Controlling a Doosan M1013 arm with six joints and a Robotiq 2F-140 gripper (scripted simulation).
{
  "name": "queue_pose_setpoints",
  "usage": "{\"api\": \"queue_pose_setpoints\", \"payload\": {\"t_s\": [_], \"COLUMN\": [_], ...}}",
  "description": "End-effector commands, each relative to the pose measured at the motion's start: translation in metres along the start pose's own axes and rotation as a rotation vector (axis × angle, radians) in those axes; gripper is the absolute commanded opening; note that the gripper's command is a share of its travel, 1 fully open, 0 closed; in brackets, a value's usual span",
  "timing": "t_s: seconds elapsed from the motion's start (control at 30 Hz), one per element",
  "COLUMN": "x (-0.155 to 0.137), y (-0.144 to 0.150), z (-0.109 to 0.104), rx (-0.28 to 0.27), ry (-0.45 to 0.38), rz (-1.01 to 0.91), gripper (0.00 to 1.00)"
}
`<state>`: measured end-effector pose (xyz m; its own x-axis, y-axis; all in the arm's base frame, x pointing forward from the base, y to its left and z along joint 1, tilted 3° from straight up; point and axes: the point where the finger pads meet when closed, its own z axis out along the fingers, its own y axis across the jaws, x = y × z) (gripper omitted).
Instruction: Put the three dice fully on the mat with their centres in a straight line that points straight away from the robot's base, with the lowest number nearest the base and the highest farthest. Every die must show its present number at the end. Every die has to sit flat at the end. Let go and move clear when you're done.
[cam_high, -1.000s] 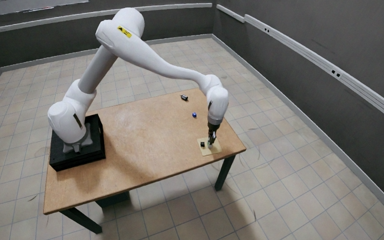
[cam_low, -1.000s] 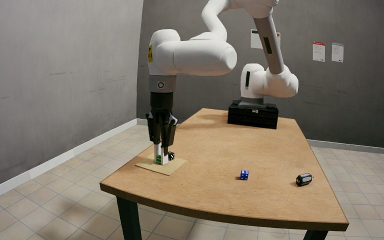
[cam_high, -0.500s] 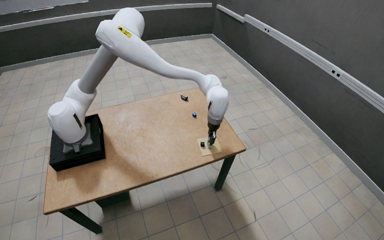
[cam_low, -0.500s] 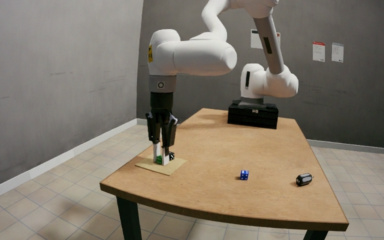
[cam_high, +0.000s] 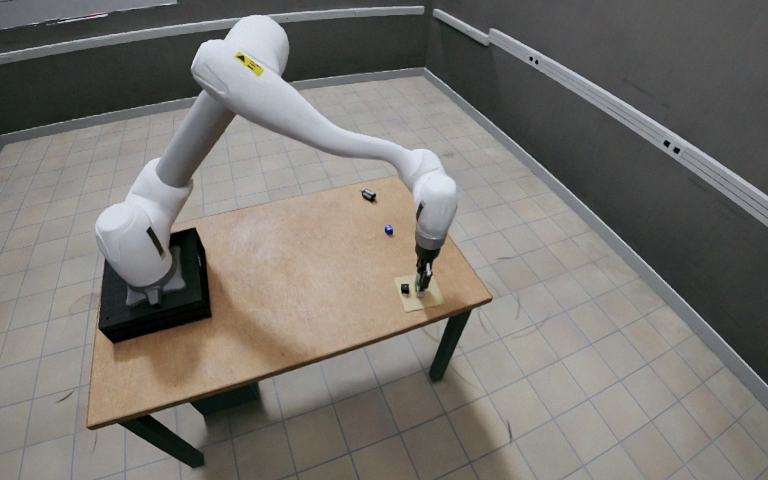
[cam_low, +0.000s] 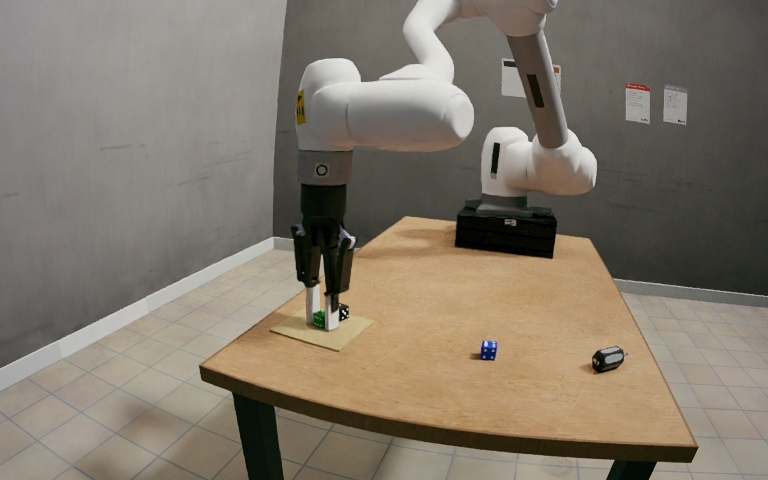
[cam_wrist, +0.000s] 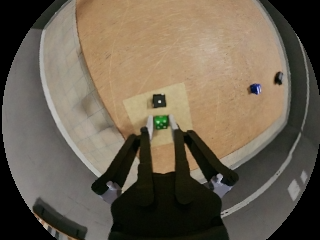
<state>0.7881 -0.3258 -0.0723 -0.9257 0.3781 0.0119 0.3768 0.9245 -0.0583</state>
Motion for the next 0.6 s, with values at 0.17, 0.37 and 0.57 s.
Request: {"api": "queue_pose_setpoints", "payload": {"t_s": [0.17, 0.37, 0.57], "x": [-0.001, -0.001, 0.000], "y": [0.000, 0.000, 0.000], "z": [-0.011, -0.039, -0.071], "rx": [0.000, 0.000, 0.000], "ry": [-0.002, -0.002, -0.002], "rz": [0.000, 0.000, 0.000], "gripper": [0.32, 0.32, 0.32]}}
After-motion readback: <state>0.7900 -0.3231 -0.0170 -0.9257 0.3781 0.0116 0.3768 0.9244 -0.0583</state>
